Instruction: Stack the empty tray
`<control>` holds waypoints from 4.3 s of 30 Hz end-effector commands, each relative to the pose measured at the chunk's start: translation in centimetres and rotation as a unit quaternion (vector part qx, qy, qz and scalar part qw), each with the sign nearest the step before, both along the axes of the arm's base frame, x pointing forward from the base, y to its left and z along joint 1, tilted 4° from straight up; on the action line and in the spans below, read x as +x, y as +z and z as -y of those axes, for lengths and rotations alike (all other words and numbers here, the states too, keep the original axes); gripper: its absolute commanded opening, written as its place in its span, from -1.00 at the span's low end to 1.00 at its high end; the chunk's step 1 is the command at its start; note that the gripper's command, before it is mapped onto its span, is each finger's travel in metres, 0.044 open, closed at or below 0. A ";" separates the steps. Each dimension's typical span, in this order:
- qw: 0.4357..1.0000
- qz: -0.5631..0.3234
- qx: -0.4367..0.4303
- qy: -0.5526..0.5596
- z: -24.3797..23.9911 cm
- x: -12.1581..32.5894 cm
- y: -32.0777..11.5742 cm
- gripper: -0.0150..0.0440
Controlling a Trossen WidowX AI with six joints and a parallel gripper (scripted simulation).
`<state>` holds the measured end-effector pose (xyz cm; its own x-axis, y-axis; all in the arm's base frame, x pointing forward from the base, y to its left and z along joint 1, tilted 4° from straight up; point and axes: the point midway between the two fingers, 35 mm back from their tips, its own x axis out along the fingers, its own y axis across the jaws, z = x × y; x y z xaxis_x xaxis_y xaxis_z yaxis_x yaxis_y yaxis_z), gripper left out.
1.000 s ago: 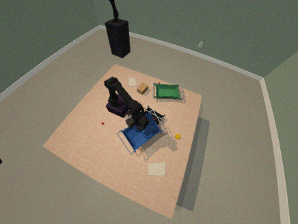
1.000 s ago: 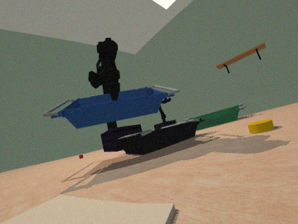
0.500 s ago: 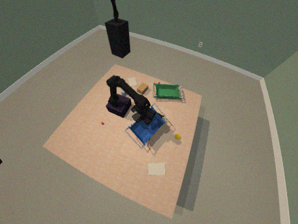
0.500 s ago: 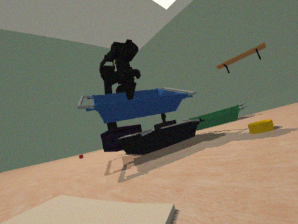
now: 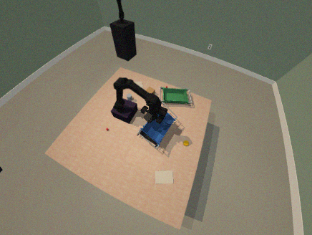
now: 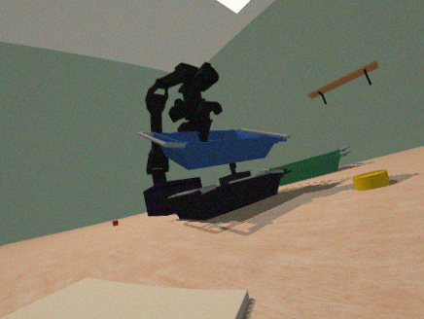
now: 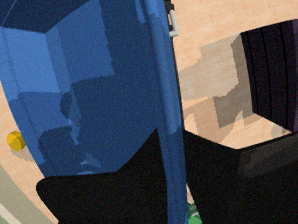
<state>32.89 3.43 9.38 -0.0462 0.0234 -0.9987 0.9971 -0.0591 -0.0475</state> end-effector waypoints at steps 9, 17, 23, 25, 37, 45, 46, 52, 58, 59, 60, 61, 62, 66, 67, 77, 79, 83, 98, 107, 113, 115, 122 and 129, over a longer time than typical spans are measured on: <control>1.000 0.007 0.002 0.005 -0.6 0.1 0.3 -0.49; 1.000 0.007 0.002 0.005 -0.6 0.1 0.3 -0.49; 1.000 0.007 0.002 0.005 -0.6 0.1 0.3 -0.49; 1.000 0.007 0.002 0.005 -0.6 0.1 0.3 -0.49; 1.000 0.007 0.002 0.005 -0.7 0.1 0.3 -0.49; 1.000 0.007 0.002 0.005 -0.7 0.1 0.3 -0.49; 1.000 0.007 0.002 0.005 -0.7 0.1 0.3 -0.49; 1.000 0.007 0.002 0.005 -0.7 0.1 -0.5 -0.49; 1.000 0.007 0.002 0.005 -0.7 0.0 -1.6 -0.49; 1.000 0.007 0.002 0.005 -0.7 0.0 -1.8 -0.49; 1.000 0.007 0.002 0.005 -0.7 0.0 -2.0 -0.49; 1.000 0.007 0.002 0.005 -0.7 0.0 -2.1 -0.49; 1.000 0.007 0.002 0.005 -0.7 0.0 -2.3 -0.49; 1.000 0.007 0.002 0.005 -0.7 -0.2 -3.0 -0.49; 1.000 0.007 0.002 0.005 -0.7 -0.2 -3.1 -0.49; 1.000 0.007 0.002 0.005 -0.7 -0.6 -4.2 -0.49; 1.000 0.007 0.002 0.005 -0.7 -0.8 -4.3 -0.49; 1.000 0.007 0.002 0.005 -0.7 -1.1 -4.5 -0.49; 1.000 0.007 0.002 0.005 -0.8 -1.9 -5.6 -0.49; 1.000 0.006 0.002 0.005 -0.8 -2.3 -6.2 -0.49; 1.000 0.006 0.002 0.005 -0.8 -2.7 -6.9 -0.49; 1.000 0.006 0.002 0.005 -0.9 -2.7 -7.0 -0.49; 1.000 0.006 0.002 0.005 -0.9 -2.9 -7.4 -0.49; 1.000 0.006 0.002 0.005 -0.9 -3.1 -7.8 -0.49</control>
